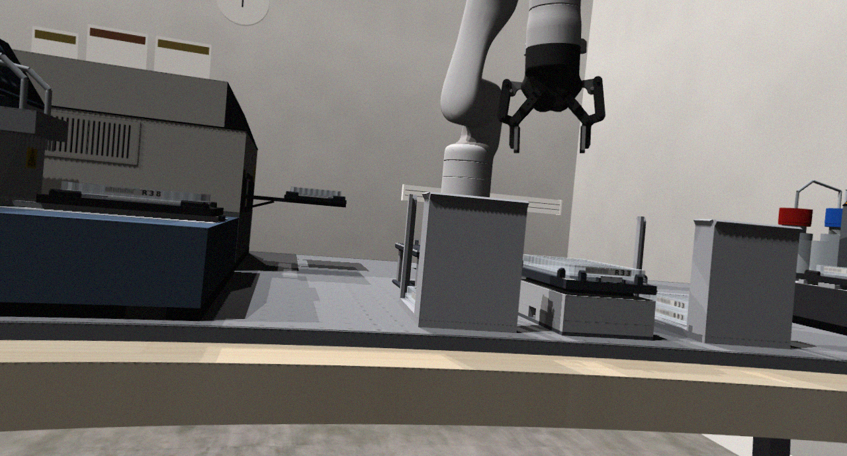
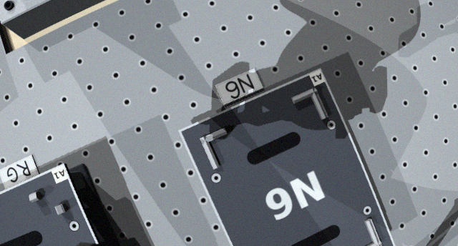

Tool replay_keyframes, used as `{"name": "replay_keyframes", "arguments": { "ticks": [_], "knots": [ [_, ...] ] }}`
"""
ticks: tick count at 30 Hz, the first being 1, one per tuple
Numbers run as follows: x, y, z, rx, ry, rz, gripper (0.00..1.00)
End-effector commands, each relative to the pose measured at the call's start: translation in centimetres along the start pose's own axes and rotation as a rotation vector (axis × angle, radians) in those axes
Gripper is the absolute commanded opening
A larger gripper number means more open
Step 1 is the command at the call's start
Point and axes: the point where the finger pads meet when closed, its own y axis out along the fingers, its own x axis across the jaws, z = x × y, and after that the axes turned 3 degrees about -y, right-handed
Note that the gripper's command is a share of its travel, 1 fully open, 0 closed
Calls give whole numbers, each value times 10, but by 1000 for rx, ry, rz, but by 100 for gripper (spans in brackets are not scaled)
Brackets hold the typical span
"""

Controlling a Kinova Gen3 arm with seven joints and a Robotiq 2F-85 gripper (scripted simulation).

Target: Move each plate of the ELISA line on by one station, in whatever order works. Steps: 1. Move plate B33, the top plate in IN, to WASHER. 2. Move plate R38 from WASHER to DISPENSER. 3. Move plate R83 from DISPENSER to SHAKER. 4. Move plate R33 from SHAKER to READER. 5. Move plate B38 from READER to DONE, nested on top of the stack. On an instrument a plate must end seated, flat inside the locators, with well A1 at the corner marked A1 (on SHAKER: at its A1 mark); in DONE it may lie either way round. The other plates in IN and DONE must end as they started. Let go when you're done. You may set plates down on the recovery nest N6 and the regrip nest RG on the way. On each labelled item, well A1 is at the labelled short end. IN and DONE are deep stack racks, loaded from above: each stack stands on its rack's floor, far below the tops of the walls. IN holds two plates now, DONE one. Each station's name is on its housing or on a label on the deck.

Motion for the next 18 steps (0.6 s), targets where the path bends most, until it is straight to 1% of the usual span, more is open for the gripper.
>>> {"name": "replay_keyframes", "arguments": {
  "ticks": [1, 8, 10, 16, 18],
  "knots": [
    [-4, -1, -6, -14, -29, 12, 100],
    [-14, -4, -17, -42, -88, 37, 100],
    [-18, -5, -22, -73, -156, 67, 100],
    [-25, -7, -31, -75, -160, 69, 100],
    [-26, -7, -31, -75, -160, 69, 100]
  ]
}}
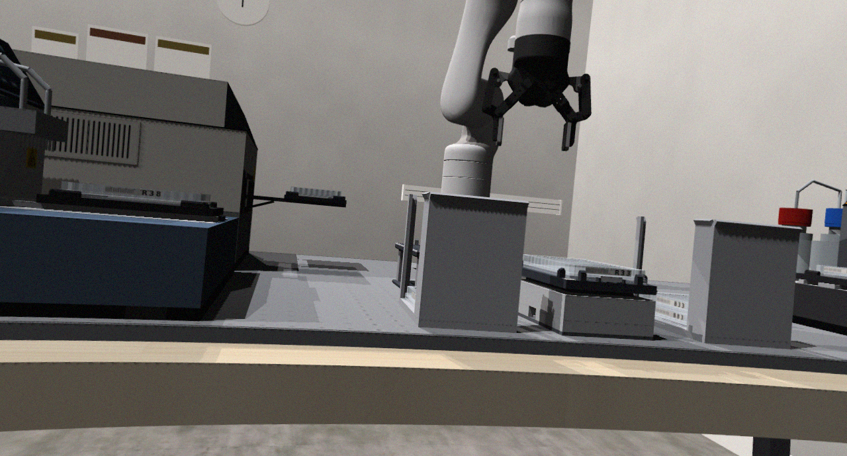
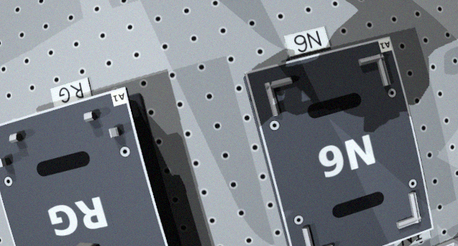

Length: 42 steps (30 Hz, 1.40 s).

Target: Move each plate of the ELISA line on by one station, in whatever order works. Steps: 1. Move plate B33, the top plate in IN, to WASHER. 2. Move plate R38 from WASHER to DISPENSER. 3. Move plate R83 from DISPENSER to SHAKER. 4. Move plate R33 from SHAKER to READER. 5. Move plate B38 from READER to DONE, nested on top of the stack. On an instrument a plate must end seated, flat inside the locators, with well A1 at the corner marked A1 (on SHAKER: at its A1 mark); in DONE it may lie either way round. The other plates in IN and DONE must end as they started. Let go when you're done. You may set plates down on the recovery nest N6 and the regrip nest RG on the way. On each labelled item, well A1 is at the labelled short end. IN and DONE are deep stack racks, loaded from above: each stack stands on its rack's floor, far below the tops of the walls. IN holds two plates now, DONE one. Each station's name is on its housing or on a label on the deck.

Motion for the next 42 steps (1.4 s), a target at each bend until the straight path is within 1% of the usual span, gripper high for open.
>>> {"name": "replay_keyframes", "arguments": {
  "ticks": [1, 7, 10, 12, 16, 25, 27, 29, 42],
  "knots": [
    [-2, 0, -2, -2, -2, 0, 100],
    [-2, 0, -2, -2, -2, 0, 100],
    [-2, 0, -2, -2, -122, 0, 100],
    [-2, 0, -2, -2, -122, 0, 100],
    [-2, 0, -2, -2, -282, 0, 100],
    [-2, 0, -2, -2, -286, 0, 100],
    [-8, 0, -1, -2, -285, 0, 100],
    [-8, 0, -1, -2, -285, 0, 100],
    [-51, 0, 9, -2, -285, 0, 100]
  ]
}}
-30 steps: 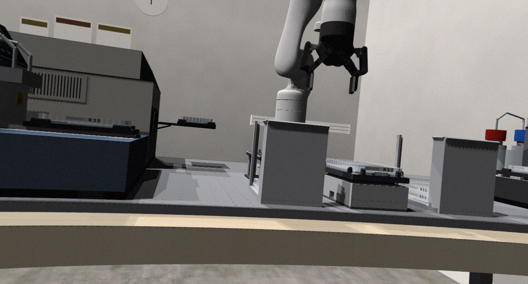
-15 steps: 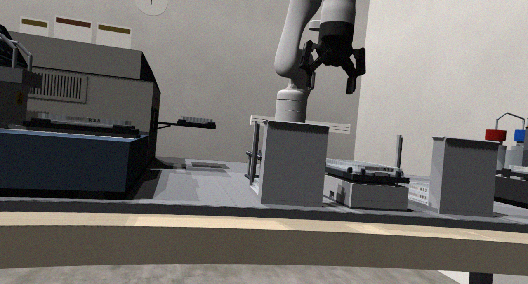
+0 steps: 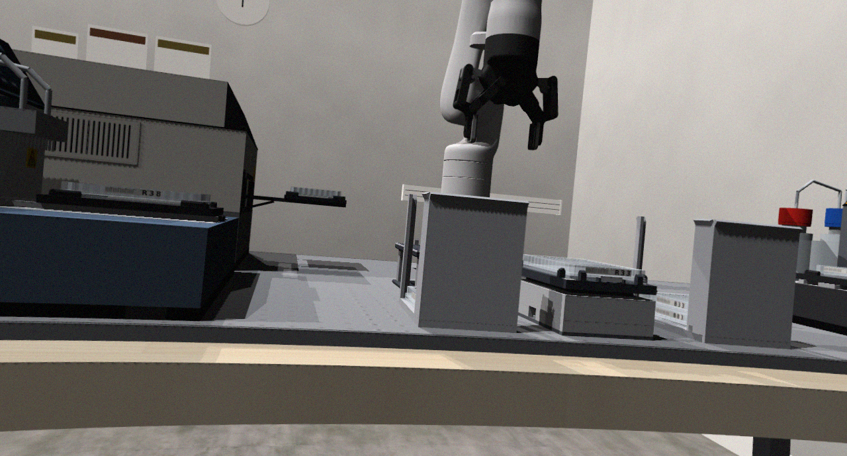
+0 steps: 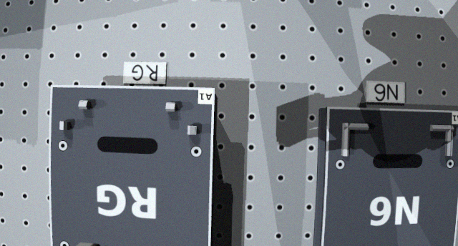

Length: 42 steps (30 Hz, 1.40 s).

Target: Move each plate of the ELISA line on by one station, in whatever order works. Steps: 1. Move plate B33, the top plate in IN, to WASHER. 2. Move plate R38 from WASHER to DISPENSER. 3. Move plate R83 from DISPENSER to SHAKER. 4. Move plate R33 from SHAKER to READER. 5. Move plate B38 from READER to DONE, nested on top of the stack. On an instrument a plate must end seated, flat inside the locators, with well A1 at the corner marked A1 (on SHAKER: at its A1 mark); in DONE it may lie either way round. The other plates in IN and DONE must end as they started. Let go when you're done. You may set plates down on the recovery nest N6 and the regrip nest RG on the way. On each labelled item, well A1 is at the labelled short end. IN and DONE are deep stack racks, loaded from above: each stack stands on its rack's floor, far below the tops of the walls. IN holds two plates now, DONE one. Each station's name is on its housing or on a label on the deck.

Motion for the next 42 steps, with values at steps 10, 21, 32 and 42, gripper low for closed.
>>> {"name": "replay_keyframes", "arguments": {
  "ticks": [10, 21, 32, 42],
  "knots": [
    [-31, 0, 16, -1, 0, -1, 100],
    [-58, 0, 31, -1, 0, -1, 100],
    [-90, 0, 48, -1, 1, -1, 100],
    [-113, 0, 61, -1, 2, -1, 100]
  ]
}}
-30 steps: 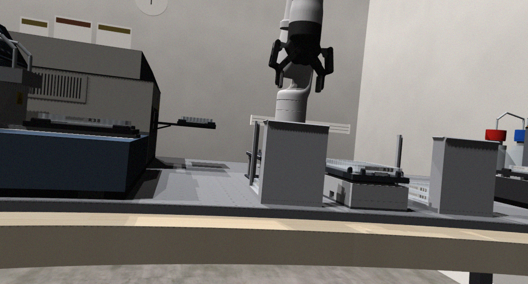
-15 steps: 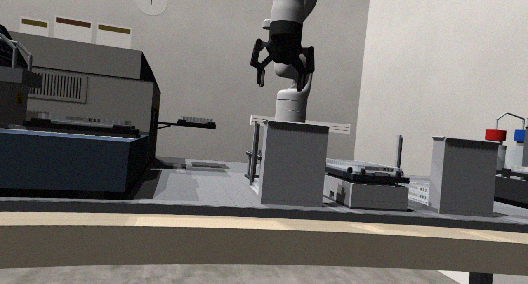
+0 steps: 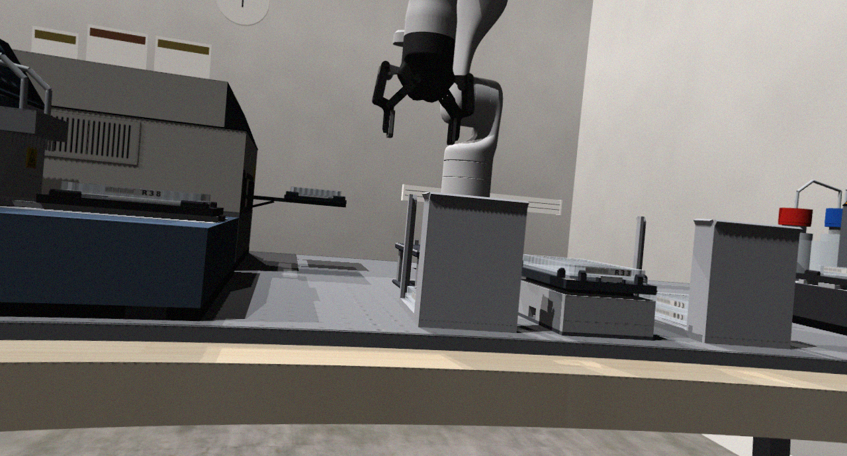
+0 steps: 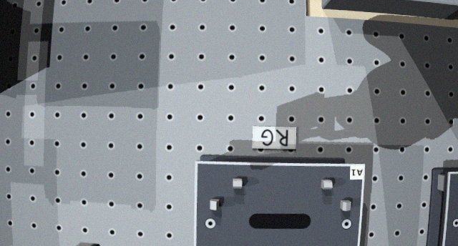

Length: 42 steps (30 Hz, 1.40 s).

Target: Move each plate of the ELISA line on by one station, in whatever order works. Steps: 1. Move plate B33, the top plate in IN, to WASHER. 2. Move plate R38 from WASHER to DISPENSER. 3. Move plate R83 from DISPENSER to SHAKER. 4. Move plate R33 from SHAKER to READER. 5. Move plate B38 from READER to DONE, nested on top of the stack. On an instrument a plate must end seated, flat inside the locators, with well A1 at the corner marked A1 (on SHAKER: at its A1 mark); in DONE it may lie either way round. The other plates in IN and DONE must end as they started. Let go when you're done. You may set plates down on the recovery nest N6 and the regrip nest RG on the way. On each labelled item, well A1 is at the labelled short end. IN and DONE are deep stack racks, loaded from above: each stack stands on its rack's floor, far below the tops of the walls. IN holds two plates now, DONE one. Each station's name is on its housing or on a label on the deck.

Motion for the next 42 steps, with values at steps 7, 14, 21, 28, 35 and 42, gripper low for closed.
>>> {"name": "replay_keyframes", "arguments": {
  "ticks": [7, 14, 21, 28, 35, 42],
  "knots": [
    [-29, 0, 15, -1, 0, -1, 100],
    [-44, 0, 23, -1, 0, -1, 100],
    [-62, 0, 35, -1, 1, -1, 100],
    [-80, 0, 50, -1, 1, -1, 100],
    [-93, 0, 60, -1, 1, -1, 100],
    [-99, 0, 82, -1, 2, -1, 100]
  ]
}}
